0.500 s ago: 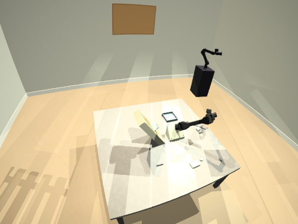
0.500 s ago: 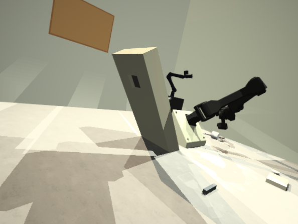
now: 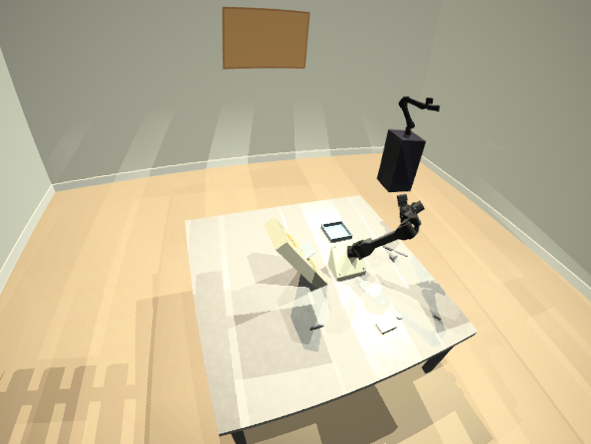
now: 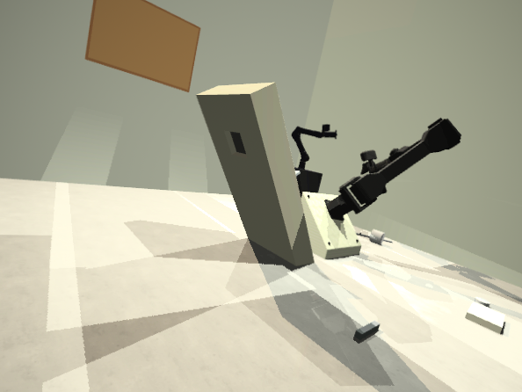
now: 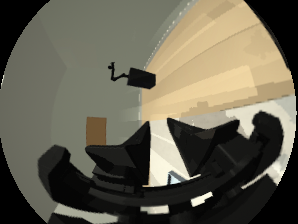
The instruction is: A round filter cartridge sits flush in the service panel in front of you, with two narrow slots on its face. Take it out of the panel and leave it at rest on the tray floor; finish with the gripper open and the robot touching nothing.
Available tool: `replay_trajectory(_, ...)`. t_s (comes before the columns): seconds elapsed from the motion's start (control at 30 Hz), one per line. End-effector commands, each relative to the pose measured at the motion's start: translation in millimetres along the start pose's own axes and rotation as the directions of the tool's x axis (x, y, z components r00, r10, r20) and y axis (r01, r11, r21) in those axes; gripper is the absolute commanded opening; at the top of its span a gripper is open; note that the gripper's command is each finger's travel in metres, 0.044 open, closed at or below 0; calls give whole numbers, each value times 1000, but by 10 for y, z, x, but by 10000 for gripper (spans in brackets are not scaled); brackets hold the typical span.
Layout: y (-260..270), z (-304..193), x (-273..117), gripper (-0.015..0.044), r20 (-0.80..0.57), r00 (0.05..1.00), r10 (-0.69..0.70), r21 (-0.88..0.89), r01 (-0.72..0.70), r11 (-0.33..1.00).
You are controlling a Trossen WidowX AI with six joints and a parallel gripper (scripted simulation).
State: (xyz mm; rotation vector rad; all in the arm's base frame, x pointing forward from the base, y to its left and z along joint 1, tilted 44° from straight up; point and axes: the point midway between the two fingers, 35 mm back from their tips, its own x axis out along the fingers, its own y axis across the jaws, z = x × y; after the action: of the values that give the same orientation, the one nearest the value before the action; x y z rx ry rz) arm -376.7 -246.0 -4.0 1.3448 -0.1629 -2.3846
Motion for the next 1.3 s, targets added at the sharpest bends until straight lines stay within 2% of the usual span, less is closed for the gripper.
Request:
replay_trajectory(0.0, 634, -387, -126, 95, -103, 988, 115, -174, -132, 976)
replay_trajectory(0.17, 1300, -876, -371, 95, -231, 945, 233, -351, -304, 885)
replay_trajectory(0.3, 1777, -1332, -629, 95, -355, 880, 316, -475, -460, 750)
replay_trajectory(0.47, 2236, -1949, -1043, 95, -515, 770, 377, -567, -636, 524)
replay_trajectory(0.63, 2531, -2591, -1550, 95, -672, 631, 387, -580, -774, 254)
replay_trajectory(0.8, 2650, -3230, -2138, 95, -814, 470, 342, -511, -859, -37)
replay_trajectory(0.97, 2584, -3820, -2779, 95, -924, 296, 244, -364, -876, -316)
replay_trajectory(1.13, 2337, -4320, -3445, 95, -988, 122, 98, -156, -821, -550)
replay_trajectory(1.27, 2025, -4630, -3970, 95, -999, -9, -45, 38, -726, -687)
